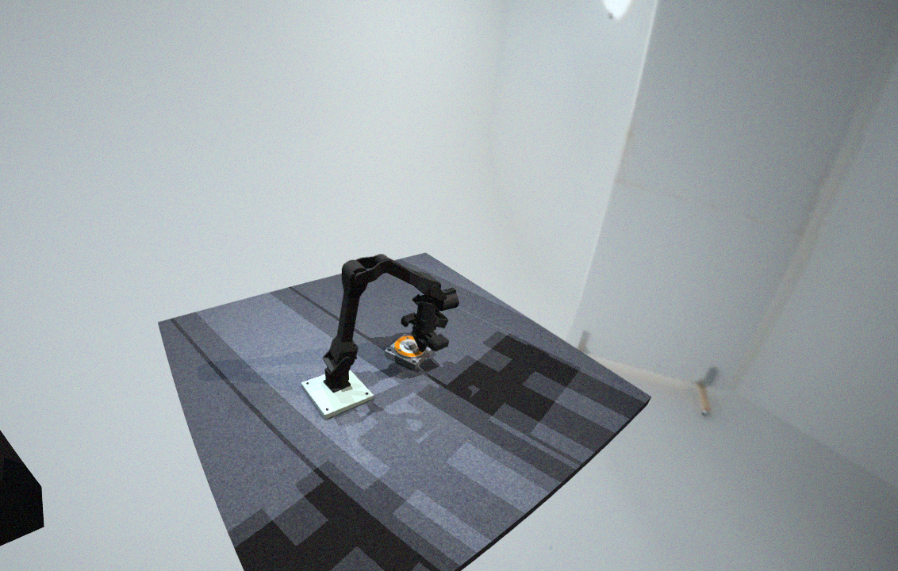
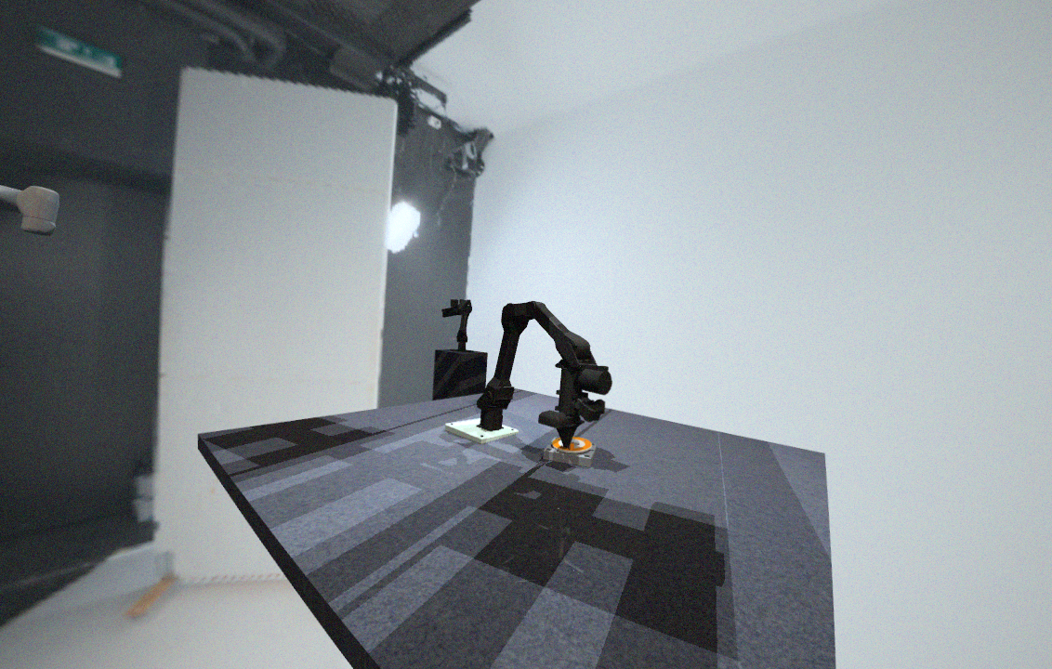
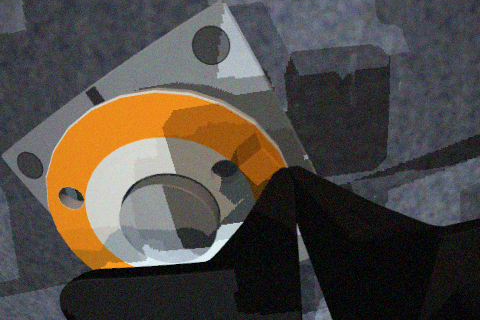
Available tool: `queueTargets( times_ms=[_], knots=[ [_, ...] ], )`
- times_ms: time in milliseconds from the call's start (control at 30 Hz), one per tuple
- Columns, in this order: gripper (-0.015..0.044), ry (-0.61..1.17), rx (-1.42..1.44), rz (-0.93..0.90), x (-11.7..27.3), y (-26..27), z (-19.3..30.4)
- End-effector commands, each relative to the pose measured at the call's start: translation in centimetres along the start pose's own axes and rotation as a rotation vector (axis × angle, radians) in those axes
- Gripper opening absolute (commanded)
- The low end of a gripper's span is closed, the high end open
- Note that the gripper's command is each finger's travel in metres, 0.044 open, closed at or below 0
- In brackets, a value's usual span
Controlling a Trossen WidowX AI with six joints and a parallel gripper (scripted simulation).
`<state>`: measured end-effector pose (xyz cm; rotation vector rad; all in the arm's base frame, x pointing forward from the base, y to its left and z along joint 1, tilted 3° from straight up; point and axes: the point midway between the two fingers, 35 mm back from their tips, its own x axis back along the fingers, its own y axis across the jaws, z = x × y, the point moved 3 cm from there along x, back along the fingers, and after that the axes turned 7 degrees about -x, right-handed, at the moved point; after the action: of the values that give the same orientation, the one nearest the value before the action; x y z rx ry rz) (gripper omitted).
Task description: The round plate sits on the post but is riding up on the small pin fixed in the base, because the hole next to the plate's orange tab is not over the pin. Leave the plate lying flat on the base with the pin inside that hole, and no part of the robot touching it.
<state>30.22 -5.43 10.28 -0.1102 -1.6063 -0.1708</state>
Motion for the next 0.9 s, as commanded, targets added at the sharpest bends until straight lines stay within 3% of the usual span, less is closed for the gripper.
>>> queueTargets(
  times_ms=[0, 867],
  knots=[
    [0.0, -0.011, 0.0, -0.003, 0.2, 0.4, -0.8],
    [0.0, -0.013, 0.0, -0.005, 0.6, 2.9, -2.8]
  ],
)
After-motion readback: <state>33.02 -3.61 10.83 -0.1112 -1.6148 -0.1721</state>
